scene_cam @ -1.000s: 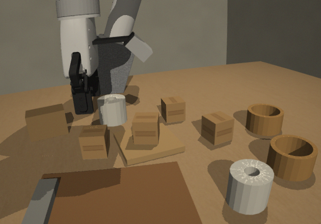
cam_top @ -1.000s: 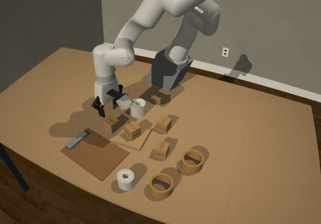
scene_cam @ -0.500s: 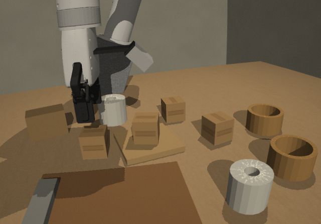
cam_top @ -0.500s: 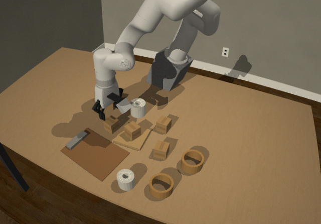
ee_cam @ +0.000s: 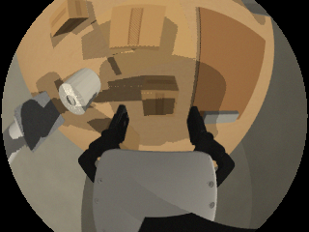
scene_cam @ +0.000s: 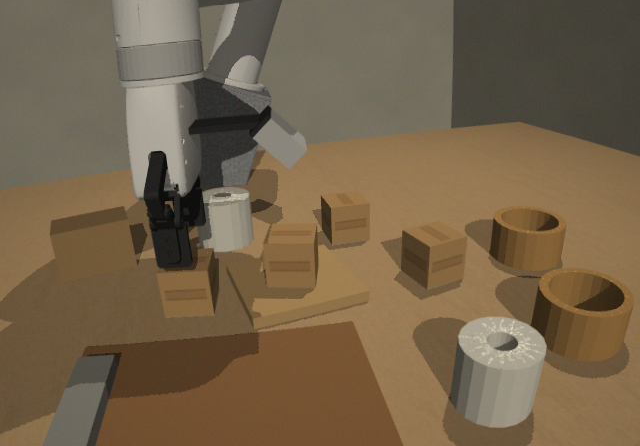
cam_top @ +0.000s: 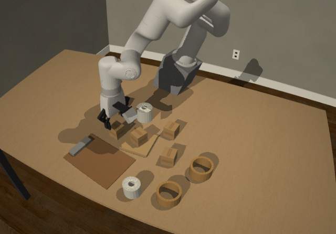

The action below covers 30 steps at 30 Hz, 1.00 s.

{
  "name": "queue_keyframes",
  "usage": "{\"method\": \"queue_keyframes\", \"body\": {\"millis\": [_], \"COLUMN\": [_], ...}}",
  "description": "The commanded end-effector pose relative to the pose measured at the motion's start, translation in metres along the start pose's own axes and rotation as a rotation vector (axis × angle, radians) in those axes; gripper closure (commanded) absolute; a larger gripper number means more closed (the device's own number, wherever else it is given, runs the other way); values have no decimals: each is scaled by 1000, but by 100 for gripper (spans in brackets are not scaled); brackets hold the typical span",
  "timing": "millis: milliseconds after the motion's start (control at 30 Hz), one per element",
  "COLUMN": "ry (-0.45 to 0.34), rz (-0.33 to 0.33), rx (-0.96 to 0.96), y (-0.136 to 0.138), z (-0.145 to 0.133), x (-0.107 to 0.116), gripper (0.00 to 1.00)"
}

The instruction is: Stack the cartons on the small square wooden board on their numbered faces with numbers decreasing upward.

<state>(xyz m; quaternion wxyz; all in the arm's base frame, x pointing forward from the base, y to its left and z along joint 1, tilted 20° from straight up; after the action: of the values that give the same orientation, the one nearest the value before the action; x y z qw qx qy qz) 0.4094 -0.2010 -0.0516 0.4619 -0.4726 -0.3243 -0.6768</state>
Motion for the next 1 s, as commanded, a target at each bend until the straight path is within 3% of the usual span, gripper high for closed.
{"method": "queue_keyframes", "body": {"millis": [0, 967], "ry": [0, -1], "rz": [-5, -5], "rx": [1, 1], "y": [2, 2], "z": [0, 0], "x": [-3, -36], "gripper": [0, 0]}}
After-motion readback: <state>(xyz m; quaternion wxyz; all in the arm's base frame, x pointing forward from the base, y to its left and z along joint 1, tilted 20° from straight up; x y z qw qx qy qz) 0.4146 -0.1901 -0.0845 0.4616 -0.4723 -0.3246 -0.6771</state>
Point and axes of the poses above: the point where the finger pads meet when closed, its own x axis back along the fingers, its own y axis across the jaws, z = x × y, the point moved 6 cm from there along x, back along the fingers, and after that the axes turned 5 degrees about x, right-handed, at the moved point
